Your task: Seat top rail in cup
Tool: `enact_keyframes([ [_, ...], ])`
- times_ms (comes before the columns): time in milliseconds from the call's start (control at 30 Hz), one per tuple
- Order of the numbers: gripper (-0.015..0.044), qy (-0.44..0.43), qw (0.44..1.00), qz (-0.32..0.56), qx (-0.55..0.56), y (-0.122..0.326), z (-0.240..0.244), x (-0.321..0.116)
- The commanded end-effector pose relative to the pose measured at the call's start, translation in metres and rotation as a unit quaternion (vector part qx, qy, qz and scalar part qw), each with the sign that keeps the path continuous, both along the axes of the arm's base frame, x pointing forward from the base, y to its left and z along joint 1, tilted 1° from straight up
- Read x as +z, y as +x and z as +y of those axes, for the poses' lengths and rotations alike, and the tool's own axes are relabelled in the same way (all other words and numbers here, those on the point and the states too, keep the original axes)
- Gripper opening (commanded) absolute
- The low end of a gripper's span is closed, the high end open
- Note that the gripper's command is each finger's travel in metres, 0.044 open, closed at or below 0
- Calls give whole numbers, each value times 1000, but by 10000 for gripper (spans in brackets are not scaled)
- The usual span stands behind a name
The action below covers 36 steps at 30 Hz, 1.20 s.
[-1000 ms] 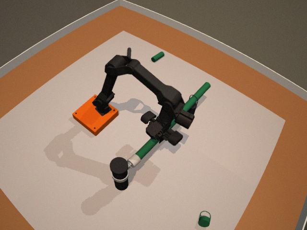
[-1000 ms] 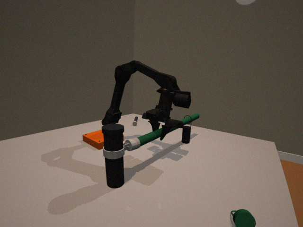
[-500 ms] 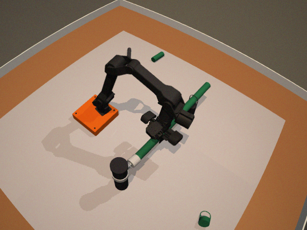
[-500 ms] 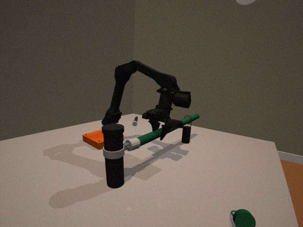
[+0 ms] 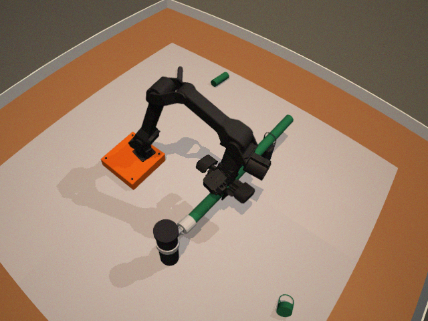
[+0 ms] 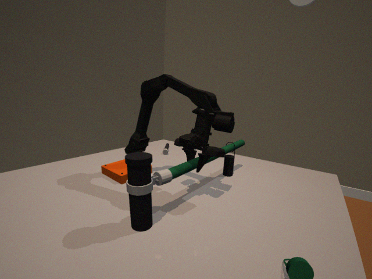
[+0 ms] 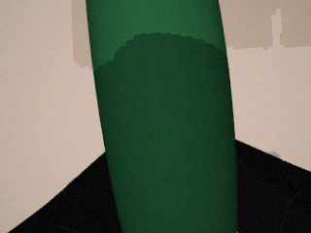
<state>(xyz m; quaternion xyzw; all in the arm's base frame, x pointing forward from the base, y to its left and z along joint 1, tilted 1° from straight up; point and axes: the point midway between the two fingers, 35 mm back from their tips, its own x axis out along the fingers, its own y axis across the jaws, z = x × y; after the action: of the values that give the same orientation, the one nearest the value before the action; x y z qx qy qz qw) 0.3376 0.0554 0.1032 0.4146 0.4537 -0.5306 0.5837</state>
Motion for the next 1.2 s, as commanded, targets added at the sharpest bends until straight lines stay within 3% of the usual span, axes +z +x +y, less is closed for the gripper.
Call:
enact_keyframes([
  [0,0,-7,1000,-2,-1,0,-5,4],
  [1167,0,0,1000,0,0,0,-5,1],
])
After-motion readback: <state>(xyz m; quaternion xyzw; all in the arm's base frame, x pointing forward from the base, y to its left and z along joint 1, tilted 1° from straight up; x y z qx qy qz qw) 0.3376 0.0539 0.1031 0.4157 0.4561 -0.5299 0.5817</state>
